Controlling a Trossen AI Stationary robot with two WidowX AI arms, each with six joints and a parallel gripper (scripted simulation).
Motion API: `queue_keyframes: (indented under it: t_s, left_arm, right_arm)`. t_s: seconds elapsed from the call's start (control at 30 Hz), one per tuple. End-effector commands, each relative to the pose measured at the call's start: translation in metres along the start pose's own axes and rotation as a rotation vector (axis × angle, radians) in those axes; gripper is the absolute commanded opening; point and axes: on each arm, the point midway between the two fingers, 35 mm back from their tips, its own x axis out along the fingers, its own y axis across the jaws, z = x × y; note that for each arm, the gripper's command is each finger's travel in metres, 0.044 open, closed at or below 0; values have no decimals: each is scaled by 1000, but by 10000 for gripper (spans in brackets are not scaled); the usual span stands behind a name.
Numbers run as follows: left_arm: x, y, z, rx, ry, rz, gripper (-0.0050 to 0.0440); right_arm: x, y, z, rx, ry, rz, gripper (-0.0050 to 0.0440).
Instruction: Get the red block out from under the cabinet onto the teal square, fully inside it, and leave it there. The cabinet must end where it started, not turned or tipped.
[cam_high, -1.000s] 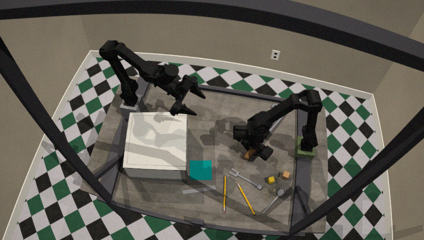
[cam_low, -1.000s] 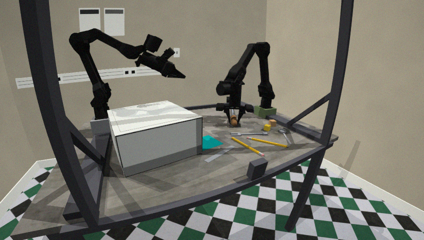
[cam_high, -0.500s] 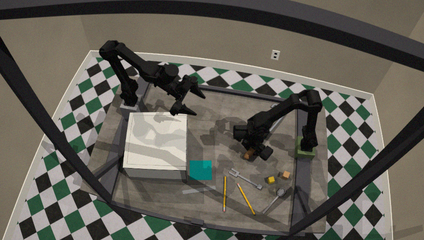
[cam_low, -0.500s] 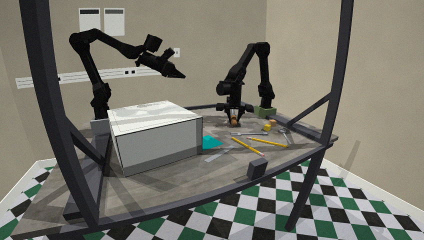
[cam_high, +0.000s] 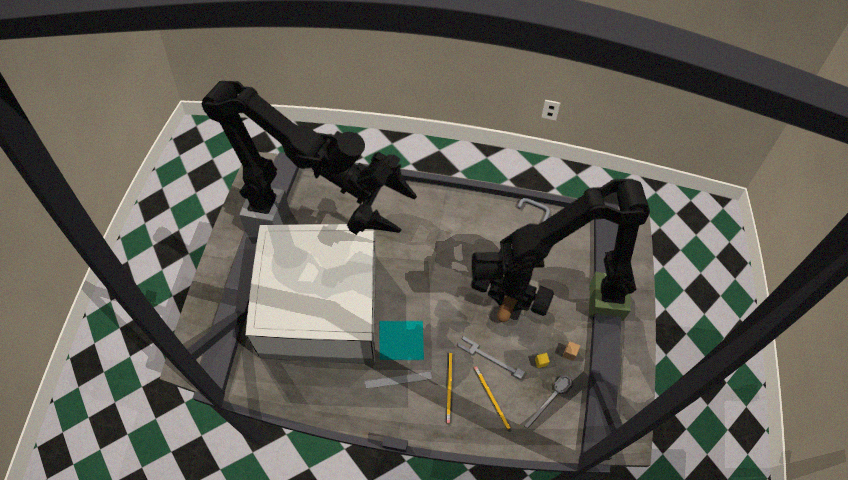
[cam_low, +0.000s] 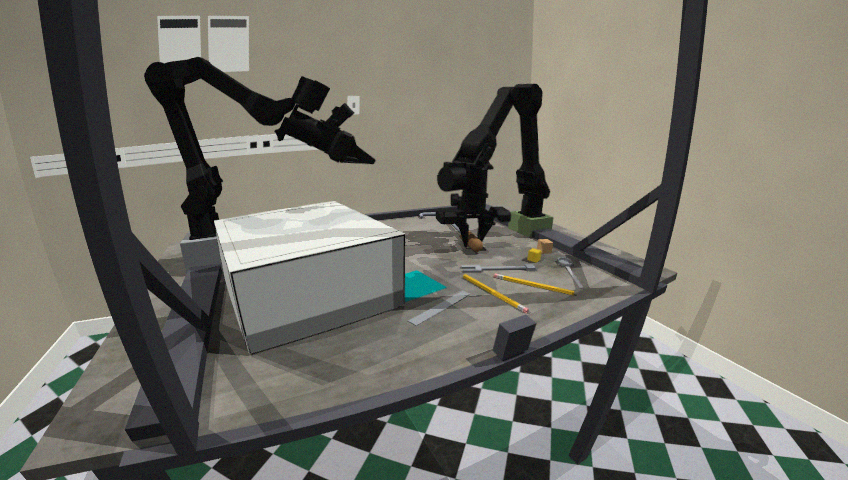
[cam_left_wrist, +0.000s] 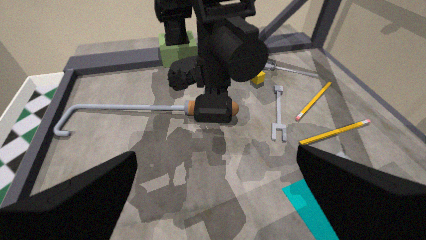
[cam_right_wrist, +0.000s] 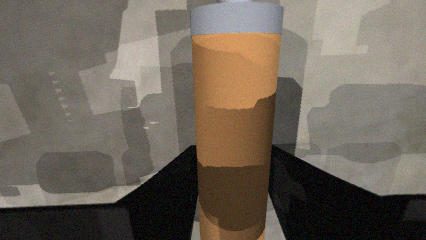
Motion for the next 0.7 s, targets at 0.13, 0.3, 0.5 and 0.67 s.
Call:
queue_keyframes:
  t_s: [0.13,0.3,0.5,0.67]
  left_arm:
    - [20,21,-9,-30,-15,60,440]
    - [25,26,-10,-36,-21,73,440]
    - [26,27,-9,-37,-25,74,440]
    - [26,27,-10,-37,-24,73,440]
  right_arm:
    - [-6,-1,4,-204,8,34,118]
    - [-6,-6,8,-338,5,34,118]
    - [-5,-9,11,-445,3,34,118]
    - [-5,-12,15,-578,1,34,118]
